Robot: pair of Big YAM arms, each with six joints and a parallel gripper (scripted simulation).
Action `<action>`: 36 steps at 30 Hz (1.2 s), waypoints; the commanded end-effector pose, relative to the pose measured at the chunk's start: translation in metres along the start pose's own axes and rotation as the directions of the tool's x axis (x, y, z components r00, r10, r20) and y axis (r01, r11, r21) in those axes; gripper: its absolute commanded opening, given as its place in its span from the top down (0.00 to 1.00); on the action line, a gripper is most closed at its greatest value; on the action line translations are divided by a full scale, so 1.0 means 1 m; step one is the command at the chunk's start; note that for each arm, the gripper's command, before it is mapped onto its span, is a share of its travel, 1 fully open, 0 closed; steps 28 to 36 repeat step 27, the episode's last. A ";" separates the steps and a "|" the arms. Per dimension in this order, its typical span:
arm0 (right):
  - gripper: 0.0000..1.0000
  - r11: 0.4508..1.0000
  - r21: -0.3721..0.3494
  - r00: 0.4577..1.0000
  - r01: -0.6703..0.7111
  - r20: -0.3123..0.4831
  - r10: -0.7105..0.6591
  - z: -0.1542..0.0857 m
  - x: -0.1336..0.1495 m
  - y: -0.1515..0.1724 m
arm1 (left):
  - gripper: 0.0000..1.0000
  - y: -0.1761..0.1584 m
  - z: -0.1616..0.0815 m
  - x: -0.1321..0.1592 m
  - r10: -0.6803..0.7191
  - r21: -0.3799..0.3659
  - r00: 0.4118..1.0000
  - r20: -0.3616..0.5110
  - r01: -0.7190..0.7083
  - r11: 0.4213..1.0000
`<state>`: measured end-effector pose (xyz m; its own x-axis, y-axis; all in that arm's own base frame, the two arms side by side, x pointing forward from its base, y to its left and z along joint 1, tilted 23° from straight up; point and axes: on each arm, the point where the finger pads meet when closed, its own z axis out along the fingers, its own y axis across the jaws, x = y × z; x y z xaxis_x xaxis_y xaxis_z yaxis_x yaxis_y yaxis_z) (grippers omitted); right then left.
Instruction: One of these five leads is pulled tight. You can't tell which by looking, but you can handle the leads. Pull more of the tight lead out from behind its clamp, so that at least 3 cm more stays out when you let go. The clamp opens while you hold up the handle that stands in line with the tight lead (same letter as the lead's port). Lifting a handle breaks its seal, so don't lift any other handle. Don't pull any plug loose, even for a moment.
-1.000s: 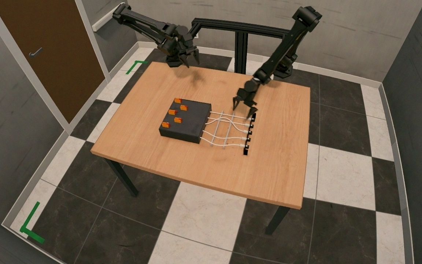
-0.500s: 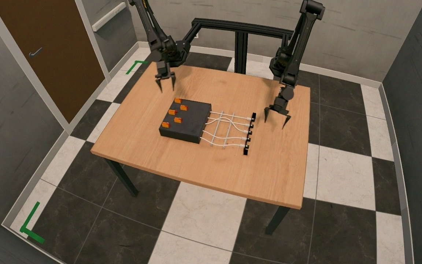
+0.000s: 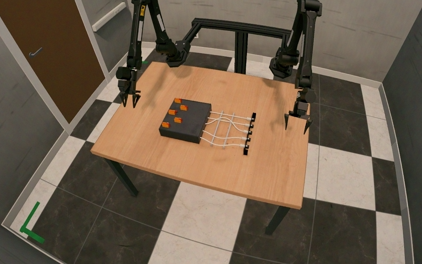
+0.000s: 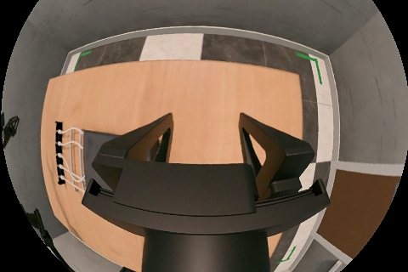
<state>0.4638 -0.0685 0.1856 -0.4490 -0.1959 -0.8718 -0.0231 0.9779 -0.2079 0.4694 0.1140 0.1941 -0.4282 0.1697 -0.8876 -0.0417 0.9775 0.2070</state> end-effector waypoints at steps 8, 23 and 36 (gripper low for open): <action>0.36 0.998 0.061 0.998 -0.022 0.066 0.018 0.007 -0.024 -0.051 | 0.00 0.003 0.003 -0.018 0.005 0.000 1.000 0.022 -0.005 1.000; 0.36 0.998 0.064 0.998 -0.022 0.065 0.018 0.007 -0.024 -0.052 | 0.00 0.000 0.003 -0.008 0.003 0.003 1.000 0.010 -0.003 1.000; 0.36 0.998 0.064 0.998 -0.022 0.065 0.018 0.007 -0.024 -0.052 | 0.00 0.000 0.003 -0.008 0.003 0.003 1.000 0.010 -0.003 1.000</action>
